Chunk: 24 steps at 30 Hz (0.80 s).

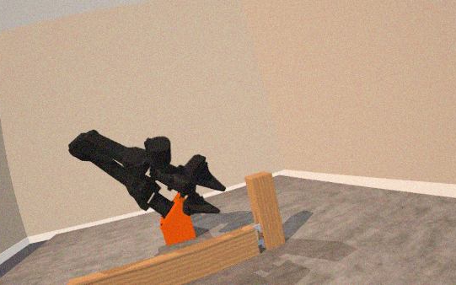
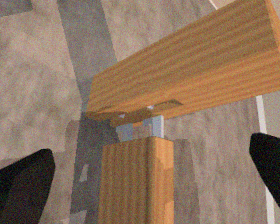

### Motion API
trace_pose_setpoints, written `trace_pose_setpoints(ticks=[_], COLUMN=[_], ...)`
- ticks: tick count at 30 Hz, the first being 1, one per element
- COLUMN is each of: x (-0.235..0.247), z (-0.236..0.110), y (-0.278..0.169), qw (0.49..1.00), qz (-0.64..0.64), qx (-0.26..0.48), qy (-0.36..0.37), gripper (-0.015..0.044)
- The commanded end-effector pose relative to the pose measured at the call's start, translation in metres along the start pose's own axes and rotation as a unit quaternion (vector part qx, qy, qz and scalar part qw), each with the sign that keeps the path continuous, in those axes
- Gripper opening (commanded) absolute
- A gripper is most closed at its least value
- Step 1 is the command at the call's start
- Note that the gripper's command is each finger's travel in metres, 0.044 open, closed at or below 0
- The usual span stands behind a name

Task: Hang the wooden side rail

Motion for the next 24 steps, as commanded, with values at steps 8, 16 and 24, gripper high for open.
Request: trace_pose_setpoints(ticks=[8, 16, 24], x=[-0.029, -0.032, -0.032], z=[0.002, 0.002, 0.002], y=[-0.023, -0.026, -0.026], qw=[0.907, 0.881, 0.881], qz=[0.419, 0.47, 0.47], qx=[-0.021, -0.022, -0.022], qy=[0.034, 0.039, 0.039], gripper=[0.044, 0.044, 0.044])
Point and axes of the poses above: the point midway between the two fingers, 35 mm back from their tips, its own z axis out along the fingers, its own x axis across the jaws, y = z × x, the point moved 10 cm from there along -z, back along the fingers, and after that the axes turned 2 degrees about z, right-handed, at the moved point
